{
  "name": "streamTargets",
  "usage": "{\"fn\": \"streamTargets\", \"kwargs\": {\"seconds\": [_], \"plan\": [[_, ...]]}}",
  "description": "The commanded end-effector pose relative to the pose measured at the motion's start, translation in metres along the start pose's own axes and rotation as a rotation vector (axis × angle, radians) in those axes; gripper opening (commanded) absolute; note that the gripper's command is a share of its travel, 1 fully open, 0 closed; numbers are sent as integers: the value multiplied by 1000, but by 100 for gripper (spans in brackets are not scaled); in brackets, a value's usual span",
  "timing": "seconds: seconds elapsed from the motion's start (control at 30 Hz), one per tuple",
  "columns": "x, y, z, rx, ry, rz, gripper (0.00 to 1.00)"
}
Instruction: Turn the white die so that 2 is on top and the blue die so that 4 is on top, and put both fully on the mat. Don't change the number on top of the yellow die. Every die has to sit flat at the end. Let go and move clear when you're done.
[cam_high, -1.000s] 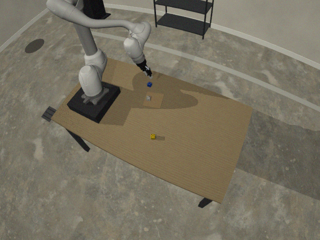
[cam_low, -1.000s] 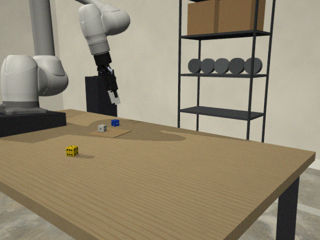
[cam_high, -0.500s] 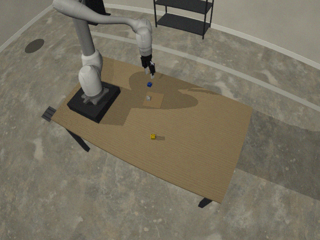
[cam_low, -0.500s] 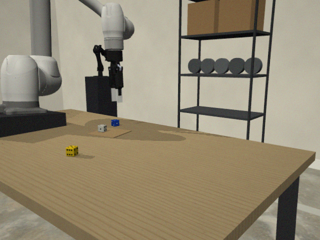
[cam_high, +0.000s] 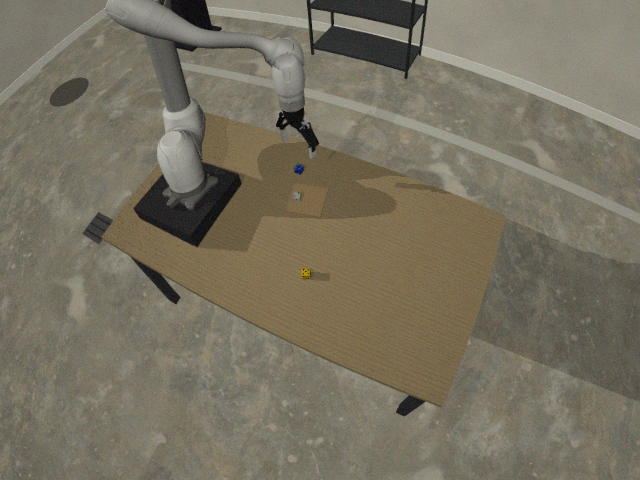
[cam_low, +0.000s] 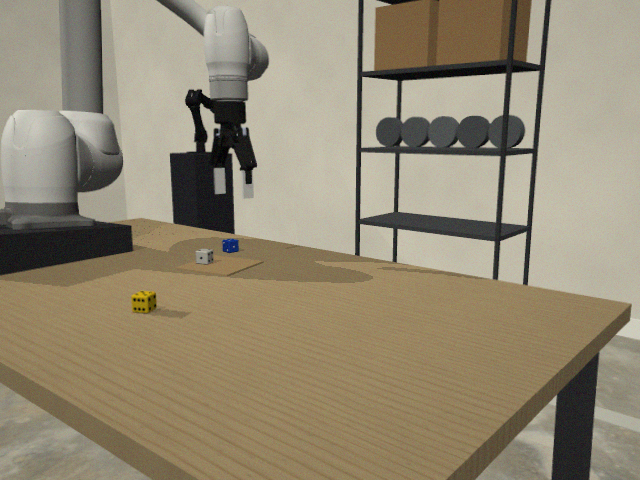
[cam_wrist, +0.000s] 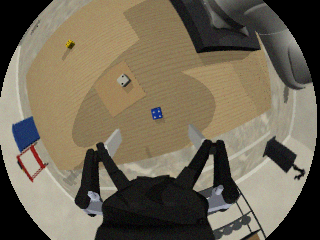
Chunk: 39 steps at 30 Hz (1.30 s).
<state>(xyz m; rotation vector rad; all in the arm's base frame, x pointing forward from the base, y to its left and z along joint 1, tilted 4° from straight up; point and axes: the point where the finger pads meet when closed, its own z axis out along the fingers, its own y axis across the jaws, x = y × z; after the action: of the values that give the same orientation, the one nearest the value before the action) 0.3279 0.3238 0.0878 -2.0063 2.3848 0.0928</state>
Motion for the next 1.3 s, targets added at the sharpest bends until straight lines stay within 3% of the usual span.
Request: {"fn": "streamTargets", "kwargs": {"seconds": [0.0, 0.4, 0.5, 0.87, 1.17, 1.2, 1.27], "plan": [[1, 0, 4, -3, 2, -165, 100], [4, 3, 14, -10, -2, -622, 100], [4, 3, 14, -10, -2, -640, 100], [7, 5, 24, -16, -10, -1141, 100], [8, 6, 26, -17, -13, -1272, 100], [8, 6, 26, -17, -13, -1272, 35], [8, 6, 26, -17, -13, -1272, 35]]}}
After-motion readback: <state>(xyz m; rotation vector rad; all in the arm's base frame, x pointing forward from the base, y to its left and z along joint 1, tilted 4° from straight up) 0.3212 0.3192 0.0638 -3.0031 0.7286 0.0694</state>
